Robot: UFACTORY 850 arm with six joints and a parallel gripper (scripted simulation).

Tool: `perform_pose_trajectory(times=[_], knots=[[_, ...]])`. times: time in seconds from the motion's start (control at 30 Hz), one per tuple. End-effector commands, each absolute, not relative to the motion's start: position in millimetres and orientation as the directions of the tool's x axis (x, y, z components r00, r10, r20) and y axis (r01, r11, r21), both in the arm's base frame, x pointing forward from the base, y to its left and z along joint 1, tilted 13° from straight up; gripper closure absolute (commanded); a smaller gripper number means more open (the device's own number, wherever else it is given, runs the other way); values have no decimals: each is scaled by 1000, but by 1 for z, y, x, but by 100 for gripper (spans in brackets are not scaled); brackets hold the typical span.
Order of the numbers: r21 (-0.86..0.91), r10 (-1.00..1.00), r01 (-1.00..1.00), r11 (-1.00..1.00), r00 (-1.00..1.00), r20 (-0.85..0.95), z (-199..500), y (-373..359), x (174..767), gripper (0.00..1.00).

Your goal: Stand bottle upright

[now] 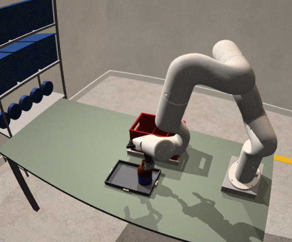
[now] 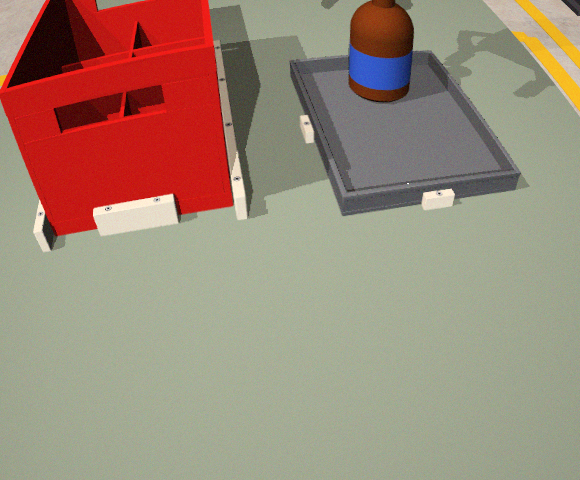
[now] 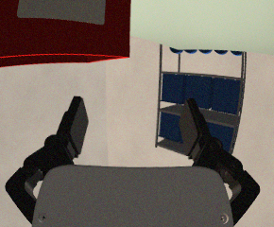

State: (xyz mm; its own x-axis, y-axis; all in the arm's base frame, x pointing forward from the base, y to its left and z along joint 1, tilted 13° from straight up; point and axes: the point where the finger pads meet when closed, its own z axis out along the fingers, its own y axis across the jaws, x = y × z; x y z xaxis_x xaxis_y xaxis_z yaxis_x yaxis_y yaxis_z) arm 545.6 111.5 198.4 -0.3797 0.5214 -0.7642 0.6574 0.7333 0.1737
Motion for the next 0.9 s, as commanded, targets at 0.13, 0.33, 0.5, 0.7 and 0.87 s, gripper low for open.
perform_pose_trajectory(times=[0.13, 0.33, 0.5, 0.7, 0.87], knots=[[175, 522, 657, 733, -378, -765, 201, 111, 546, 0], [175, 522, 657, 733, -378, -765, 201, 111, 546, 100], [175, 522, 657, 733, -378, -765, 201, 111, 546, 100], [175, 522, 657, 733, -378, -765, 201, 111, 546, 100], [175, 522, 657, 733, -378, -765, 201, 111, 546, 100]])
